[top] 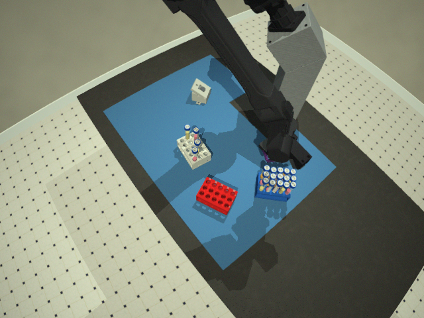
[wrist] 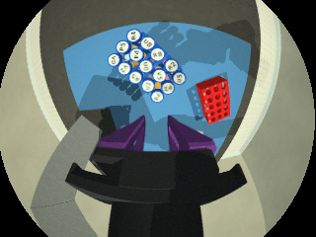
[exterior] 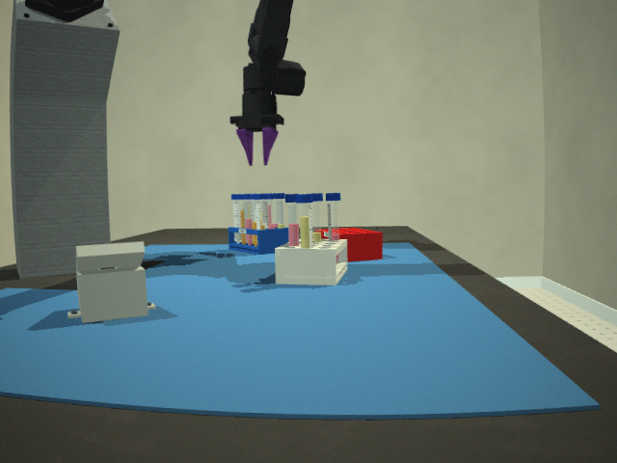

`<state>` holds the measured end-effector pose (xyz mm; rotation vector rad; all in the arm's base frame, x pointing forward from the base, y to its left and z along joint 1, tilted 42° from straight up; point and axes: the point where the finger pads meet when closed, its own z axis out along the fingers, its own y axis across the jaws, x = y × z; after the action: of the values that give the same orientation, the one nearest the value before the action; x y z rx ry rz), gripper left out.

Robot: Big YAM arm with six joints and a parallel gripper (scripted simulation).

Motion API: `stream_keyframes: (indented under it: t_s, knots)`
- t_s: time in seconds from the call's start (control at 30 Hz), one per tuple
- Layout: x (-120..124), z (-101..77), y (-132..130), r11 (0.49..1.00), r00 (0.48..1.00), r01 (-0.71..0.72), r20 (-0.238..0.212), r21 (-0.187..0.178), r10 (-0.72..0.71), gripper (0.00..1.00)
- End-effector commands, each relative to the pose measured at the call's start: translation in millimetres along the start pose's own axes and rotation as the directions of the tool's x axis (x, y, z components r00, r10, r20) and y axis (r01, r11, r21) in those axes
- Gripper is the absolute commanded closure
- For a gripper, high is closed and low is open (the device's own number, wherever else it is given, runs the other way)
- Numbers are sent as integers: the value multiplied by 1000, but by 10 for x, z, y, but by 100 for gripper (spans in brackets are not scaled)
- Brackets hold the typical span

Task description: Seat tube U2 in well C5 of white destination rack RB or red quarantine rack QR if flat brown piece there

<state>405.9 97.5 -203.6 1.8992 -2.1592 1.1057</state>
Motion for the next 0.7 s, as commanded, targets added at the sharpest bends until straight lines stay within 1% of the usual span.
stream_keyframes:
  t_s: [0.0, 0.13, 0.2, 0.23, 0.27, 0.3, 0.33, 0.6, 0.67]
  knots:
    - [-16, 104, -38, 1000, 1000, -3, 6, 3, 3, 70]
    - [-11, 183, -39, 1000, 1000, -2, 6, 2, 2, 70]
    - [-11, 183, -39, 1000, 1000, -2, 6, 2, 2, 70]
    - [-143, 13, -159, 999, 999, 4, 36, 41, -5, 70]
    - [-125, 80, -103, 1000, 1000, 10, 28, 30, -11, 70]
    - [-57, 196, -37, 1000, 1000, 8, 11, 9, -8, 70]
    - [-13, 248, -47, 1000, 1000, -1, 5, 2, 1, 70]
    - [-2, 396, -36, 1000, 1000, 0, 5, 1, 0, 70]
    - [-32, 408, -34, 1000, 1000, 6, 8, 5, -6, 70]
